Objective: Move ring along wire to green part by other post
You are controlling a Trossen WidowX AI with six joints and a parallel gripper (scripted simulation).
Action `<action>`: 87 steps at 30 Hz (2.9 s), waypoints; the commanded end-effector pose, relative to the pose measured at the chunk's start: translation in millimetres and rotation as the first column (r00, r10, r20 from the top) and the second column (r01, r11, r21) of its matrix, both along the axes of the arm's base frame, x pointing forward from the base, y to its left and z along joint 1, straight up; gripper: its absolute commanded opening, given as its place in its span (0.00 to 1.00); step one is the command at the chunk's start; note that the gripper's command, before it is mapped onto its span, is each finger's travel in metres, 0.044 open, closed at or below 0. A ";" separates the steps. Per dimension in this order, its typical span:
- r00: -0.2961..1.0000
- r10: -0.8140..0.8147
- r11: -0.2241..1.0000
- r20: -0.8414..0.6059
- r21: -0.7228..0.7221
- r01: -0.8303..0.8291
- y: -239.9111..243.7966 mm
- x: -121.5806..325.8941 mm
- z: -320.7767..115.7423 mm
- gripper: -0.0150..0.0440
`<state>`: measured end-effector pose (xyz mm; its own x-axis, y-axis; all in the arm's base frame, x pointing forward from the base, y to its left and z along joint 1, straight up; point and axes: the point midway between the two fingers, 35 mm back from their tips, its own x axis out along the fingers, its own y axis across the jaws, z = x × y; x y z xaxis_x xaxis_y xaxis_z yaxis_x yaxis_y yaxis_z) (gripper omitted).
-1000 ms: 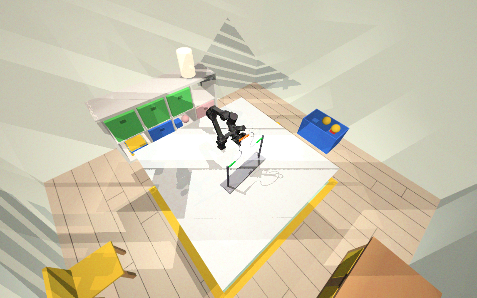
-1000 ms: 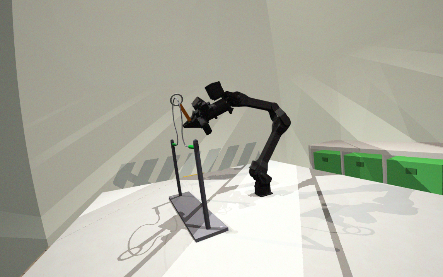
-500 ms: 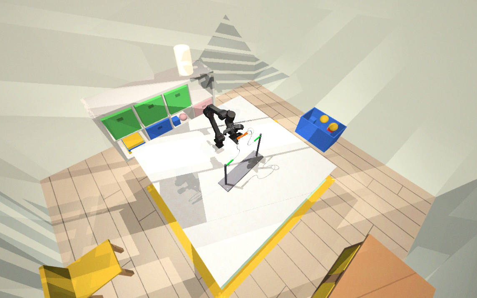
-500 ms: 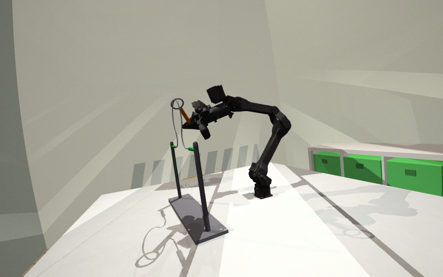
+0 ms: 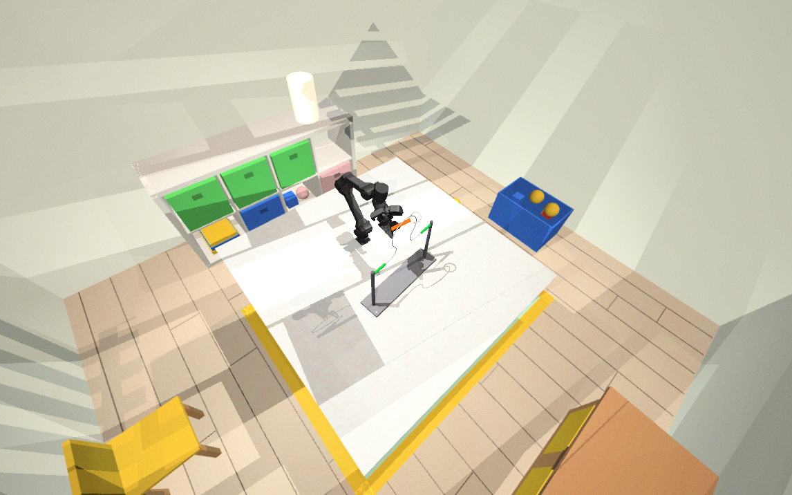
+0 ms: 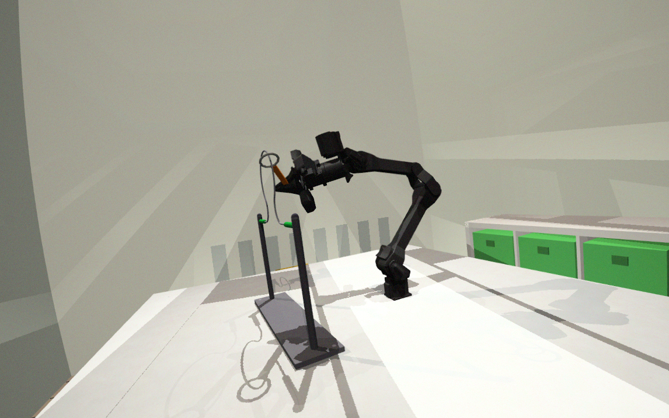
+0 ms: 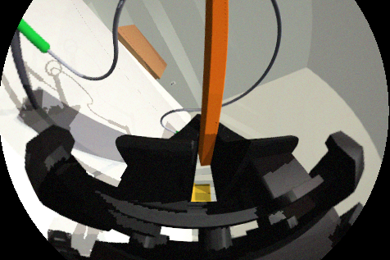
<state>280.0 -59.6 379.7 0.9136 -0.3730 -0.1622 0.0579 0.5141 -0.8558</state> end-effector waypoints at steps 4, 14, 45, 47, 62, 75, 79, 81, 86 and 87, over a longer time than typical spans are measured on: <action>1.000 -0.003 0.996 0.017 -0.092 0.004 -1.9 -1.9 4.1 0.00; 0.999 -0.001 0.975 0.033 -0.221 0.009 -3.9 -1.7 8.2 0.00; 0.997 0.014 0.808 0.076 -0.589 0.034 -6.3 -1.6 21.9 0.00; 0.997 0.016 0.792 0.079 -0.610 0.036 -6.3 -1.6 22.8 0.00; 0.995 0.029 0.657 0.097 -0.752 0.054 -5.2 -1.8 29.4 0.00; 0.993 0.043 0.524 0.110 -0.849 0.072 -3.5 -2.1 34.4 0.00; 0.992 0.046 0.485 0.113 -0.871 0.077 -3.1 -2.1 35.3 0.00; 0.992 0.048 0.467 0.115 -0.881 0.079 -3.0 -2.1 35.6 0.00; 0.992 0.052 0.430 0.117 -0.899 0.084 -3.3 -2.1 35.4 0.00; 0.992 0.053 0.424 0.118 -0.902 0.085 -3.5 -2.0 35.1 0.00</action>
<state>277.3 -62.8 416.0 0.8905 -0.2661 0.3691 0.1842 -0.5308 -0.8272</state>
